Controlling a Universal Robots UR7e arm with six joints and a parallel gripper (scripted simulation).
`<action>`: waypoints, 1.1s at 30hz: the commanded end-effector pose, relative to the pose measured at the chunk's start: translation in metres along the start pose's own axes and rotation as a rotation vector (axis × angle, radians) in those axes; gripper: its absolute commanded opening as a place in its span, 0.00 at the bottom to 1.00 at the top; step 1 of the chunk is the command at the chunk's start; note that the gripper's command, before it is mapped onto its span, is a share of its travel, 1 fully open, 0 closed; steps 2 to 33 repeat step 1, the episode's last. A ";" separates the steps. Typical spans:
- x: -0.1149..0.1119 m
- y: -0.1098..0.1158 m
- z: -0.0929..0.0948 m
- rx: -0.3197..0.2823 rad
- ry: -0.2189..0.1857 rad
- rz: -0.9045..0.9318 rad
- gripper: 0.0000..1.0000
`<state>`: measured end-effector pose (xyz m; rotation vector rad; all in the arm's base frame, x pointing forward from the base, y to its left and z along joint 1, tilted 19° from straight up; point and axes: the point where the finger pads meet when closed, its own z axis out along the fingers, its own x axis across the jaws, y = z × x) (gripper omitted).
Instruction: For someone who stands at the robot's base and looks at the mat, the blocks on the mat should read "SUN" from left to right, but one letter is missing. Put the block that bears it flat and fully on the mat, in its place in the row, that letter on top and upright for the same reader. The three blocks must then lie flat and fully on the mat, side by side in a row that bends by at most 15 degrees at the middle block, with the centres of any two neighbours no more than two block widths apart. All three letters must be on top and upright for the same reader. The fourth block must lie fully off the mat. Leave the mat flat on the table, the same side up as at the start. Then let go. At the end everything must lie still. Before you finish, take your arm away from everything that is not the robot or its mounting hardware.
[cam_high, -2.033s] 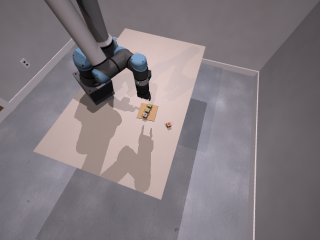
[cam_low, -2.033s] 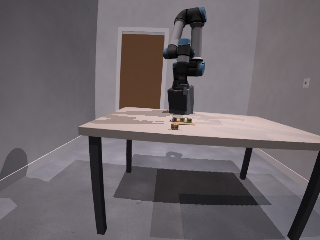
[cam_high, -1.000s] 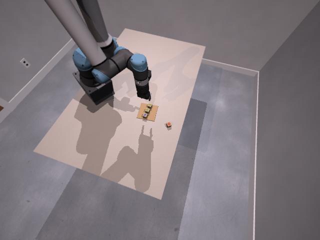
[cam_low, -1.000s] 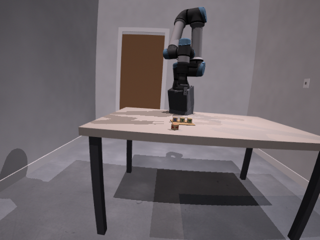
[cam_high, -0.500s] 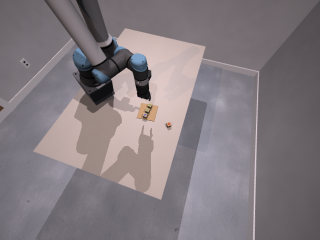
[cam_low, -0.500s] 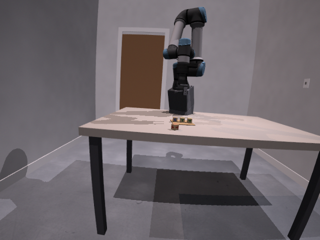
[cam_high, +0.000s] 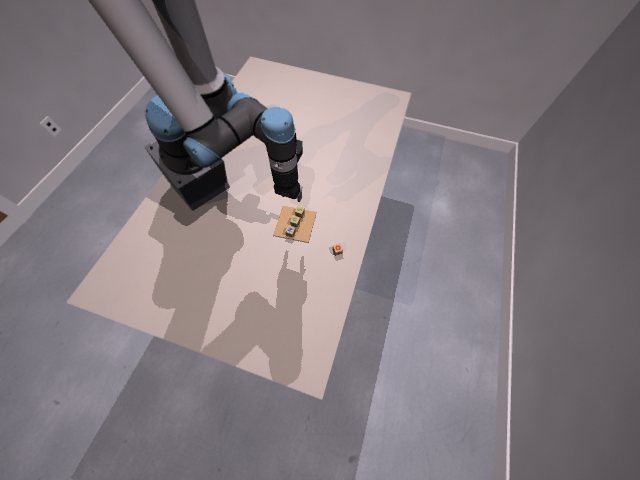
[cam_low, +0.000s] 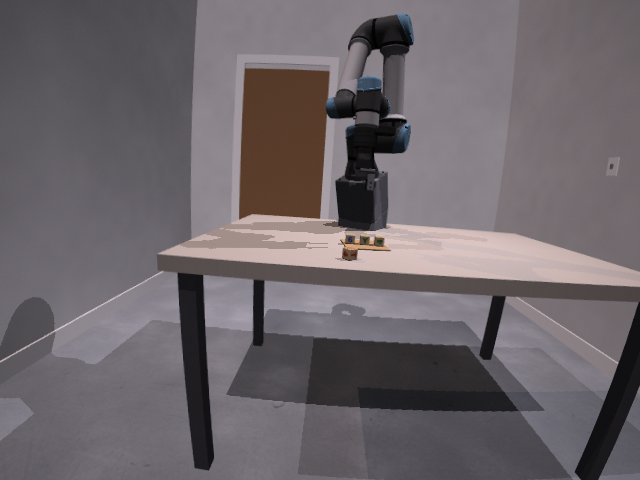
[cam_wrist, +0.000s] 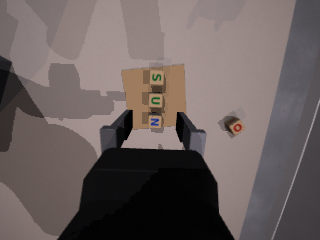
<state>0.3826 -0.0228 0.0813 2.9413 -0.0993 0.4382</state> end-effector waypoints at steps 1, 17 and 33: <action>0.000 0.000 0.000 0.000 0.001 0.000 1.00; 0.000 0.000 0.000 0.000 0.001 0.000 1.00; 0.000 0.000 0.000 0.000 0.001 0.000 1.00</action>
